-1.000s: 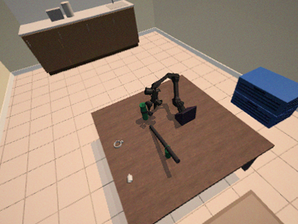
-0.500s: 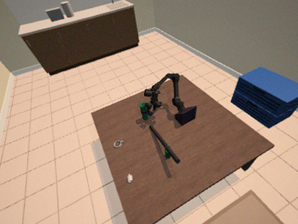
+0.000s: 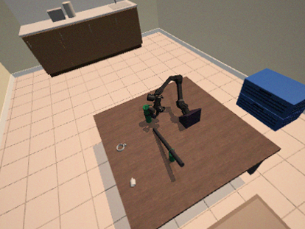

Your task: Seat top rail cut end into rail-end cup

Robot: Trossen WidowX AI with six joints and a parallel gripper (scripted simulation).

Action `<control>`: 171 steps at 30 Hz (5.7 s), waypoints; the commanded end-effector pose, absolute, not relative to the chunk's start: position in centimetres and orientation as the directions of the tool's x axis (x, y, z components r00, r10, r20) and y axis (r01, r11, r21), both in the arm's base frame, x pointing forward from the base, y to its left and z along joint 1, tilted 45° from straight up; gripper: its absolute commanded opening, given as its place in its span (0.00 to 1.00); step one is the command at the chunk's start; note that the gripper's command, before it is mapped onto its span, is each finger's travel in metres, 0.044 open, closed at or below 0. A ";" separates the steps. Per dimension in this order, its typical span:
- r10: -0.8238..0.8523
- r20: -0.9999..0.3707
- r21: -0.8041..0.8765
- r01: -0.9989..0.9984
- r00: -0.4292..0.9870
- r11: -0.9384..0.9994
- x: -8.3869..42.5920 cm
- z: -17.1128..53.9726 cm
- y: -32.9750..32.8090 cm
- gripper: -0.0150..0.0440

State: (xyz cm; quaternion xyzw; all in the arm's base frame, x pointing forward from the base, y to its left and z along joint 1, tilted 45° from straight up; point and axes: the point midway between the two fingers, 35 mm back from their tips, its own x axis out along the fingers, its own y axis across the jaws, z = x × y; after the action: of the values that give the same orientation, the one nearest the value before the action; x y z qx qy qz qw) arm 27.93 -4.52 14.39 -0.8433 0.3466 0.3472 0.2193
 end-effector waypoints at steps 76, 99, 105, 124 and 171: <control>-0.530 -0.635 -0.305 -0.813 0.562 -0.497 31.9 11.3 -5.4 0.25; -0.588 -0.576 -0.409 -0.823 0.568 -0.395 33.4 11.3 -5.2 0.25; -0.600 -0.563 -0.430 -0.822 0.568 -0.374 33.8 11.4 -5.2 0.25; -0.598 -0.566 -0.426 -0.822 0.568 -0.378 33.7 11.3 -5.2 0.25; -0.593 -0.571 -0.434 -0.822 0.568 -0.368 33.5 11.1 0.2 1.00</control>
State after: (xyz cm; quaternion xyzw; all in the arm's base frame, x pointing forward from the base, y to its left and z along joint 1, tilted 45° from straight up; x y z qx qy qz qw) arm 33.52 0.13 11.10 -0.8136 0.4350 0.1632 0.3496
